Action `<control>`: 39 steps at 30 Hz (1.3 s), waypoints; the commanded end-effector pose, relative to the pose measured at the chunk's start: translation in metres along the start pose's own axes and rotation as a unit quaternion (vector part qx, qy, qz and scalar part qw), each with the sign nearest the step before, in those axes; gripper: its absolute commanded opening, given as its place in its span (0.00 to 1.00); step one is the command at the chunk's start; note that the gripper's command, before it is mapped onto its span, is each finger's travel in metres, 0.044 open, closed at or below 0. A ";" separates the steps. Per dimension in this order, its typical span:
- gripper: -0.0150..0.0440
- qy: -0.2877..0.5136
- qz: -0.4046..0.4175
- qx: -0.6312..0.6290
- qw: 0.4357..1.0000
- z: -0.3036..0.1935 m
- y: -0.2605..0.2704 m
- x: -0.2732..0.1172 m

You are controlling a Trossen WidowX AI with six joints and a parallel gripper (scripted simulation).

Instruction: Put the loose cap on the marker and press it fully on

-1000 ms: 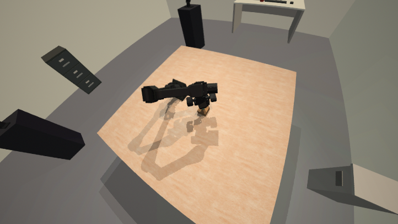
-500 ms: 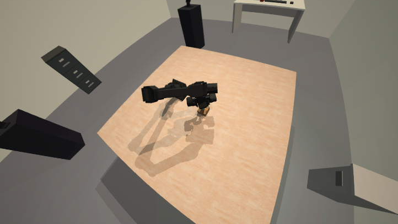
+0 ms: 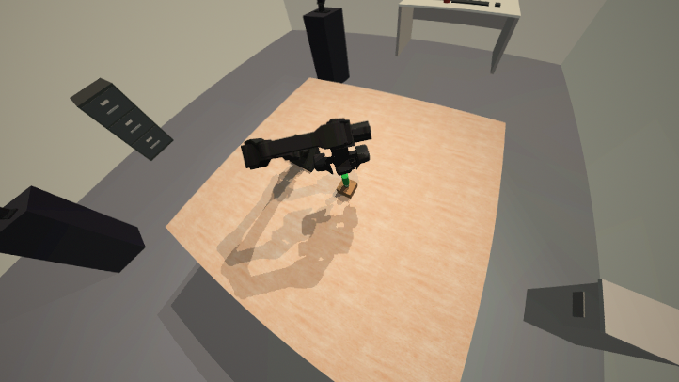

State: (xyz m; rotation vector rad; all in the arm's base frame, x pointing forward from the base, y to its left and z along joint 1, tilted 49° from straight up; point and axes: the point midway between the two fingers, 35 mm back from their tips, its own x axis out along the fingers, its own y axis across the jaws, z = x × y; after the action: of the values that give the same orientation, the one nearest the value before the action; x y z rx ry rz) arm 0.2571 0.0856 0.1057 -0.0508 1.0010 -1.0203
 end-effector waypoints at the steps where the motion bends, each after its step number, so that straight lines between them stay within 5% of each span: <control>1: 0.91 0.005 -0.008 -0.027 1.000 -0.001 -0.002 -0.004; 10: 0.51 0.006 -0.006 -0.413 0.911 -0.002 -0.003 0.005; 16: 0.25 0.006 -0.006 -0.440 0.898 -0.003 -0.003 0.005; 39: 0.25 0.006 -0.006 -0.440 0.898 -0.003 -0.003 0.022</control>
State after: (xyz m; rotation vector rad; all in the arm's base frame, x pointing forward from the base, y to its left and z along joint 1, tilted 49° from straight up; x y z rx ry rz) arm 0.2555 0.0738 0.0936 -0.7915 1.4065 -0.5032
